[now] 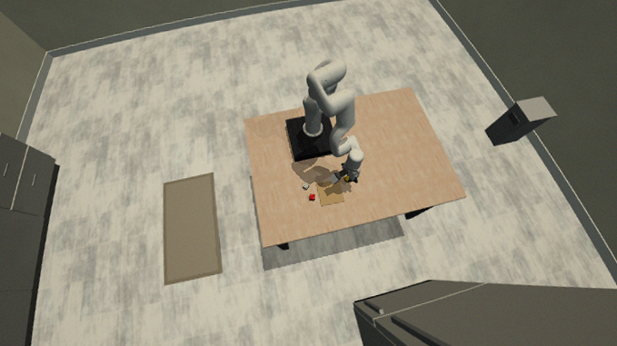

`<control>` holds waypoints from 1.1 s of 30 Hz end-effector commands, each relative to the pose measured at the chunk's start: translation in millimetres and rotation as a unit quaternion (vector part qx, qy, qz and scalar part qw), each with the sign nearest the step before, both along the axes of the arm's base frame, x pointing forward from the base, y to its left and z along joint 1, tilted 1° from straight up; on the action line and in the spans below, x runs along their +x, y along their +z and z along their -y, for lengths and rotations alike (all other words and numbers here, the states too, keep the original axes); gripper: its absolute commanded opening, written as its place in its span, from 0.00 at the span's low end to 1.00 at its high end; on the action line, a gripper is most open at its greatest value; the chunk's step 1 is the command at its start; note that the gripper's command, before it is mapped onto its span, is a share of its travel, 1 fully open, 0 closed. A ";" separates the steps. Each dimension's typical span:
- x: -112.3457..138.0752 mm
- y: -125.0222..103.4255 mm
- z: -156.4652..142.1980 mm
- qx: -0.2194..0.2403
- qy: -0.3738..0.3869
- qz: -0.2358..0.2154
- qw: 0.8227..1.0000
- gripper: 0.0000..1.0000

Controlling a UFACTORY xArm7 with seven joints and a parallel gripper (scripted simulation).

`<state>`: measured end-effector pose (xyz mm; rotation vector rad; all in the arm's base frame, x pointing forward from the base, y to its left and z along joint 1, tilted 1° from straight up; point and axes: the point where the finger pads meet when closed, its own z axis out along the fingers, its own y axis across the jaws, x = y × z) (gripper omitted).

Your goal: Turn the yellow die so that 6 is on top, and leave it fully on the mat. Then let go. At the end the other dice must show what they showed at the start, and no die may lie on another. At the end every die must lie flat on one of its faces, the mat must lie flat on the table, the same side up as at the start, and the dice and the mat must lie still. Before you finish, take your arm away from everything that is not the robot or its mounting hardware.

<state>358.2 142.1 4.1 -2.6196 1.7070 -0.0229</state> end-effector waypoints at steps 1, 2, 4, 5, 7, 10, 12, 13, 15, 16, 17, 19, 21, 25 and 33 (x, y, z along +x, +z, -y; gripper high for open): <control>1.3 1.1 -0.6 0.001 0.000 0.002 1.000 0.47; 1.3 1.1 -0.6 0.001 0.000 0.002 1.000 0.47; 1.3 1.1 -0.6 0.001 0.000 0.002 1.000 0.47; 1.3 1.0 -0.6 0.001 0.000 0.002 1.000 0.47; 1.4 0.4 -0.6 0.001 0.000 0.002 1.000 0.47; 1.4 -1.9 -0.6 0.001 0.000 0.002 1.000 0.47; 1.5 -4.6 -0.6 0.001 0.000 0.002 1.000 0.47; 1.5 -4.6 -0.6 0.001 0.000 0.002 1.000 0.47; 1.5 -6.2 -0.6 0.001 0.000 0.002 1.000 0.47; 1.6 -8.0 -0.6 0.001 0.000 0.002 1.000 0.47; 1.6 -9.9 -0.6 0.001 0.000 0.002 1.000 0.47; 1.7 -14.0 -0.7 0.001 0.000 0.002 1.000 0.47; 1.8 -18.3 -0.7 0.001 0.000 0.002 1.000 0.47; 2.0 -26.1 -0.7 0.001 0.000 0.002 1.000 0.47; 2.1 -32.5 -0.8 0.001 0.000 0.002 1.000 0.47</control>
